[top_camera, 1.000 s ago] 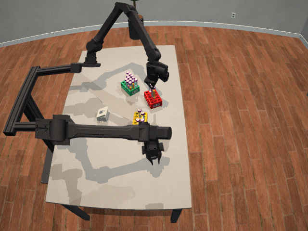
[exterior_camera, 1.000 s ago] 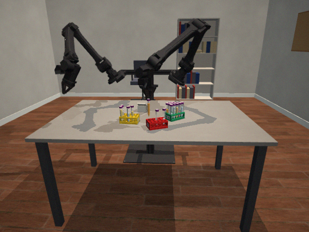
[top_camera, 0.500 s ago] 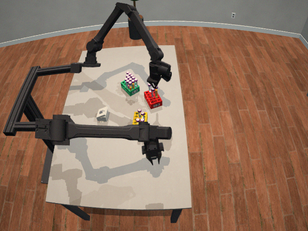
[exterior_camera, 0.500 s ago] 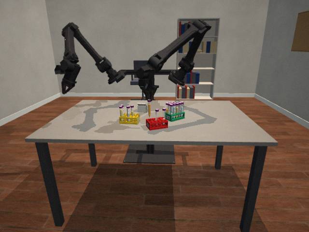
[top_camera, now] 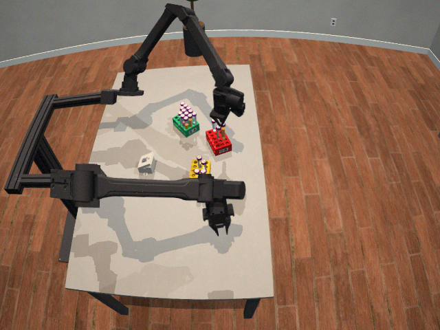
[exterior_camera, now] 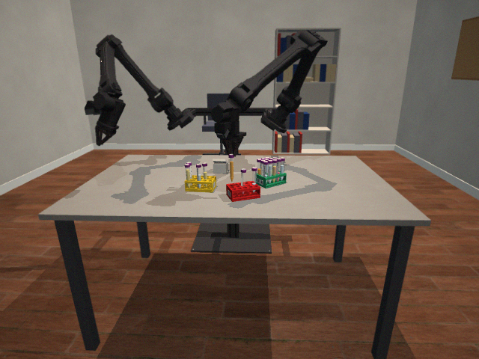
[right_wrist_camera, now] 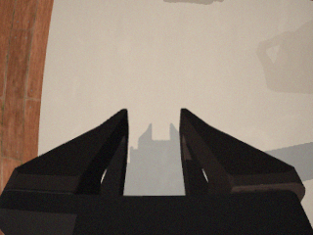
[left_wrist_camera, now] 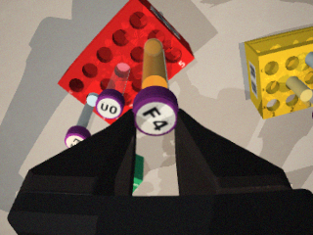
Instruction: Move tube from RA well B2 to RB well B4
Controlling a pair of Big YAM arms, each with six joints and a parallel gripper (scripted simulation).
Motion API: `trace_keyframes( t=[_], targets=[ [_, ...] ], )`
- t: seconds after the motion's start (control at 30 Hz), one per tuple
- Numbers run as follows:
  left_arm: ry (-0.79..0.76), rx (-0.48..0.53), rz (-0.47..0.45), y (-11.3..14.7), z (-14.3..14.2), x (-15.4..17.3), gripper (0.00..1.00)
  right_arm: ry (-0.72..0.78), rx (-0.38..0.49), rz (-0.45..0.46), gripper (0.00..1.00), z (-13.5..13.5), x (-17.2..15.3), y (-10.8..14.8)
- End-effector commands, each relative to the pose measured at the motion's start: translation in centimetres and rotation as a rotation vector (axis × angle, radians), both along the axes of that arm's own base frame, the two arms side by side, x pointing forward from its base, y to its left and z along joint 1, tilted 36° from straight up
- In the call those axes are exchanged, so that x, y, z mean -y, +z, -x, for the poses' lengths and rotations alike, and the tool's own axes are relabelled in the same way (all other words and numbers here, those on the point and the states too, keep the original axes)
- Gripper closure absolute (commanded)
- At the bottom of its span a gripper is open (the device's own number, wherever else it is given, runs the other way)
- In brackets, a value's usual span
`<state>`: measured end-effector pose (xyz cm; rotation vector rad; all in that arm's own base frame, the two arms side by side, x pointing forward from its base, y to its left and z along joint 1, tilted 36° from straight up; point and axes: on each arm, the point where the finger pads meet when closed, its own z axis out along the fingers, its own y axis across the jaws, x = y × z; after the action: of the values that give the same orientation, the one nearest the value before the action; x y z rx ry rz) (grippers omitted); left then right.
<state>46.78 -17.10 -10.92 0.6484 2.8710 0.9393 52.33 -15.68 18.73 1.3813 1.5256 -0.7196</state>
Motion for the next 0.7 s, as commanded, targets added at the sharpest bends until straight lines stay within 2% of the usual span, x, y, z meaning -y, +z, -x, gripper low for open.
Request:
trace_keyframes(
  t=[0.0,0.13,0.27,0.67],
  targets=[
    [-0.007,0.001,0.001,0.1,-0.6,0.4,1.0,0.003,0.029,0.001,0.7,-0.7,-0.2,1.2],
    [-0.003,-0.021,-0.011,-0.4,-0.8,-0.2,1.0,0.003,0.029,0.001,0.7,-0.7,-0.2,1.2],
    [-0.017,-0.05,-0.029,-1.1,1.2,-0.4,1.0,0.003,0.029,0.001,0.7,-0.7,-0.2,1.2],
    [-0.021,-0.017,-0.01,-1.3,1.2,0.6,1.0,0.003,0.029,0.001,0.7,-0.7,-0.2,1.2]
  ],
)
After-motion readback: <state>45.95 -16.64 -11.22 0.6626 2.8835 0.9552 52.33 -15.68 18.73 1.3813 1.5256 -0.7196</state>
